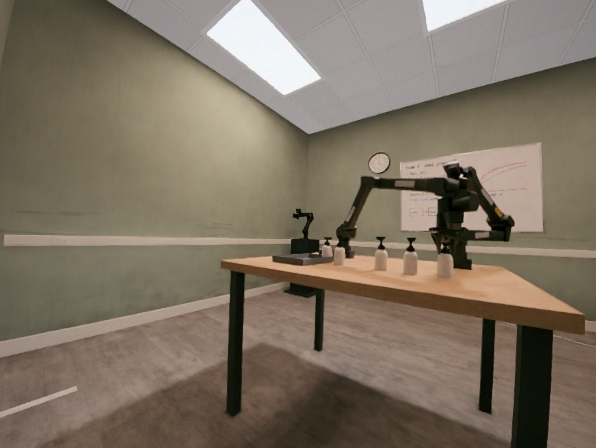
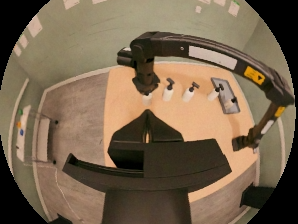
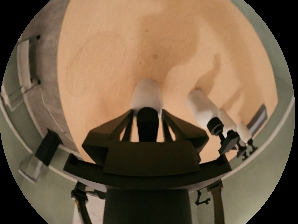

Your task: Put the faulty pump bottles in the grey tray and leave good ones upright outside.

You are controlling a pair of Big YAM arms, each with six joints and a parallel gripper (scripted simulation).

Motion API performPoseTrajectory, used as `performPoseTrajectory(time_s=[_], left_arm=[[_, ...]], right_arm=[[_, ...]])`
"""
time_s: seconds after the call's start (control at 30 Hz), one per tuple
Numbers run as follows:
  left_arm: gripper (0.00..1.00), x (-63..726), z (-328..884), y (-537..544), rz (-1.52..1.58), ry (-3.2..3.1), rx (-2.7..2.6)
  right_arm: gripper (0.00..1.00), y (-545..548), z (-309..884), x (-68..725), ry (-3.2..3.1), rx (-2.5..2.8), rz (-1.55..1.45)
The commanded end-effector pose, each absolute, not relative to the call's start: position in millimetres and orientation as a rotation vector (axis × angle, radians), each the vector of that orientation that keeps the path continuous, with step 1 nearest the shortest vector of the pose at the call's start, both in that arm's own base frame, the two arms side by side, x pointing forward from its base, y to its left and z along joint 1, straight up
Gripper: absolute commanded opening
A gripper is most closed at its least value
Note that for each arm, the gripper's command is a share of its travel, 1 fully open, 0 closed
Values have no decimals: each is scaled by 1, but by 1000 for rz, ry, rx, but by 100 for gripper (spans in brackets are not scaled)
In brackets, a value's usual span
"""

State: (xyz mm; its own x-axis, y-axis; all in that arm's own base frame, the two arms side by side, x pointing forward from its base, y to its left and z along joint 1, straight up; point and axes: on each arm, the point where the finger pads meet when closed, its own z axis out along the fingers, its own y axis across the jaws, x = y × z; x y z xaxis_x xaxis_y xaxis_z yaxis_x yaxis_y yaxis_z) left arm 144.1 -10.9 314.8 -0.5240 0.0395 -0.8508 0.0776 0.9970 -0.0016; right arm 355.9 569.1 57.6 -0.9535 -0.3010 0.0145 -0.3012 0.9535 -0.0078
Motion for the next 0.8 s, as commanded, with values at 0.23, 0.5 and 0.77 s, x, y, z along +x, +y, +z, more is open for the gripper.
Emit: performPoseTrajectory(time_s=[0.23, 0.5, 0.77], left_arm=[[0, 141, 318, -10, -55, 2117, 79], [0, 141, 318, -10, -55, 2117, 79], [0, 141, 318, -10, -55, 2117, 79]], right_arm=[[30, 577, 70, 359, -3122, 473, -30], [21, 576, 70, 358, -3122, 473, -30], [21, 579, 107, 360, -3141, 476, -68]])
